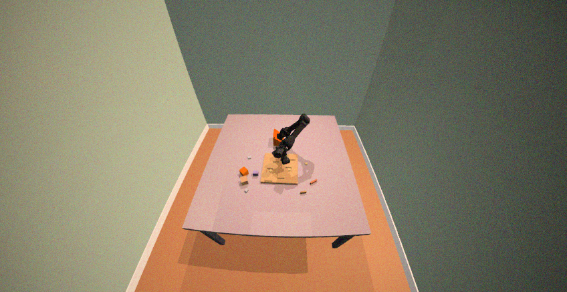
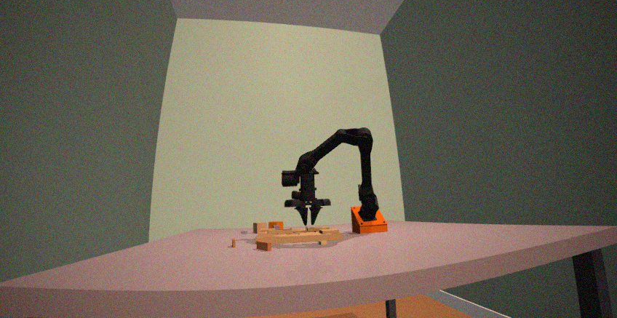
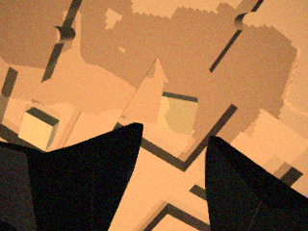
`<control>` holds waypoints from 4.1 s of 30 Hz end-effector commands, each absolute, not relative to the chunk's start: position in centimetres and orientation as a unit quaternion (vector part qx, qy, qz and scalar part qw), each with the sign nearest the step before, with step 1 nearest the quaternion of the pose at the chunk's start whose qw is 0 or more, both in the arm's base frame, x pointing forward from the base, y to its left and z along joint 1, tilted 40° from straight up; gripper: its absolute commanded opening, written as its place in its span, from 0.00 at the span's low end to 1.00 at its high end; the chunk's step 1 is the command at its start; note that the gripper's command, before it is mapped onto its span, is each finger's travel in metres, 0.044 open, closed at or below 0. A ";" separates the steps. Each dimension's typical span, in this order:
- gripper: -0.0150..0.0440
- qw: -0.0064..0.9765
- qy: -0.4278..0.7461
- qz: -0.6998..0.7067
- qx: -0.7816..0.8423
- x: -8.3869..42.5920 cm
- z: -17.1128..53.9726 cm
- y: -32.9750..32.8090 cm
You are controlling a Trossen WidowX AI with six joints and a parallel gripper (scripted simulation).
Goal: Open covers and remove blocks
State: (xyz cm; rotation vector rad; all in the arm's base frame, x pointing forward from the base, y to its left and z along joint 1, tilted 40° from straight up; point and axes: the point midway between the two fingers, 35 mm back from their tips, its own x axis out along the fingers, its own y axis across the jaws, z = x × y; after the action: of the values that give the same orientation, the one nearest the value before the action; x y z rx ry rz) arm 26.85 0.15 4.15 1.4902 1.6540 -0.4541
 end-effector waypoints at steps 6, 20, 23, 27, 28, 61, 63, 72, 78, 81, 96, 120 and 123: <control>0.50 0.419 0.659 -0.181 0.597 26.9 4.1 0.2; 0.50 0.419 0.659 -0.181 0.597 26.9 4.1 0.2; 0.50 0.419 0.659 -0.181 0.597 26.9 4.1 0.2; 0.50 0.419 0.659 -0.181 0.597 26.9 4.0 0.3; 0.50 0.419 0.659 -0.181 0.597 26.9 3.9 0.3; 0.50 0.419 0.660 -0.180 0.598 27.1 2.1 2.0; 0.50 0.419 0.660 -0.180 0.598 27.1 1.9 2.1; 0.47 0.422 0.660 -0.180 0.595 27.1 1.8 2.2; 0.41 0.422 0.660 -0.180 0.595 27.1 1.8 2.2; 0.39 0.422 0.660 -0.180 0.595 27.1 1.8 2.2; 0.39 0.421 0.660 -0.181 0.596 27.1 2.8 1.3; 0.39 0.419 0.659 -0.181 0.597 26.8 5.1 -0.7; 0.39 0.419 0.659 -0.181 0.597 26.8 5.4 -1.0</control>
State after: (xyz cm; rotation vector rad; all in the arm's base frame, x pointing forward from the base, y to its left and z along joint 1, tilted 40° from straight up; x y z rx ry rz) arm 26.73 -0.49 4.97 1.5042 1.6603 -0.4552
